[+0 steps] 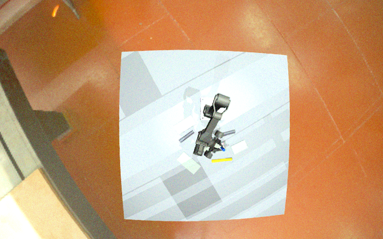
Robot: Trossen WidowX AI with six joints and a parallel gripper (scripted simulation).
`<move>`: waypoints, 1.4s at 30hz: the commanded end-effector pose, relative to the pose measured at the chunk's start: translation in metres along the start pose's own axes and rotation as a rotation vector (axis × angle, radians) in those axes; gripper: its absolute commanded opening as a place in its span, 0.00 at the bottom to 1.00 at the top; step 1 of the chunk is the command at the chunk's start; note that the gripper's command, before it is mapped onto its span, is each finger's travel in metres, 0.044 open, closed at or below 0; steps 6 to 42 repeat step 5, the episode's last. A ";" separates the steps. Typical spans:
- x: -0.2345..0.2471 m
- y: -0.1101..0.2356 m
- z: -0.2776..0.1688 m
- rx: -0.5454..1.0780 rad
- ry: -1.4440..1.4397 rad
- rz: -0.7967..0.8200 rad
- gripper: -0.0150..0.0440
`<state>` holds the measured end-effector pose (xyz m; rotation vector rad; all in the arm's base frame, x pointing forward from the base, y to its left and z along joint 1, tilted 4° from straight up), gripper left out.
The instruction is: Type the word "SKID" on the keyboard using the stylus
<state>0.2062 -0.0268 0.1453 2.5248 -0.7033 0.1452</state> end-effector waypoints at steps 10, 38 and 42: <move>0.000 0.000 0.000 0.000 0.000 0.000 0.39; 0.000 0.000 0.000 0.000 0.000 0.000 0.39; 0.000 0.000 0.000 0.000 0.000 0.000 0.39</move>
Point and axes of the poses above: the point midway between the two fingers, 35 mm back from their tips, its own y axis back along the fingers, its own x axis across the jaws, z = x × y, the point moved 8 cm from there along y, back along the fingers, and after that the axes turned 12 degrees about y, right-handed, at the moved point
